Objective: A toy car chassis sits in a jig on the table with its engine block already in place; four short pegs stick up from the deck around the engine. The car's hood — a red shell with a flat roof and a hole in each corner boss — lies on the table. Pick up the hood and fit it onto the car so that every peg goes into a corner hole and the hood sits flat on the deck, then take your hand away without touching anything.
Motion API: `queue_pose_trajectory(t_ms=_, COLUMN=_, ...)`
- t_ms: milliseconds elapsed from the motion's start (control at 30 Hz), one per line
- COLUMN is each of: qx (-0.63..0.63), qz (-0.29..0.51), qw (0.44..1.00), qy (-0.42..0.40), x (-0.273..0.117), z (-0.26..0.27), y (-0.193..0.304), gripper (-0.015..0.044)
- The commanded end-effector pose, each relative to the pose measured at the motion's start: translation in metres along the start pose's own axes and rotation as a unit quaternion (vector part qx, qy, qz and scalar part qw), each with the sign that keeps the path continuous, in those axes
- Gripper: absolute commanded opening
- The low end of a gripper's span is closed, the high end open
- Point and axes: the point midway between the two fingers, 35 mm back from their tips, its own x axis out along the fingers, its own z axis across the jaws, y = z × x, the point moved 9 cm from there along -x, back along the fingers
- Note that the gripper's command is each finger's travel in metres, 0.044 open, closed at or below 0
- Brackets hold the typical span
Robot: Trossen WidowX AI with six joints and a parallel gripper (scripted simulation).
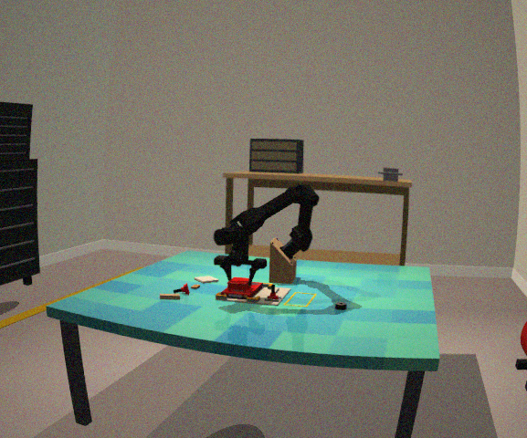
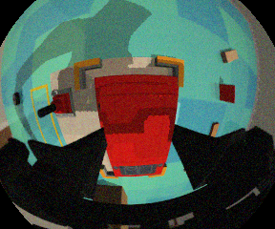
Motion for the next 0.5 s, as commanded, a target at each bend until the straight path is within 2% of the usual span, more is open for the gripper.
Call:
queue_pose_trajectory(t_ms=0, qx=0.003, qz=-0.002, qw=1.0, qy=-0.001, x=0.0018, z=-0.0003, y=0.0001, gripper=0.0)
queue_pose_trajectory(t_ms=467, qx=0.001, qz=-0.001, qw=1.0, qy=-0.001, x=0.0065, z=0.0, y=0.0, gripper=0.0)
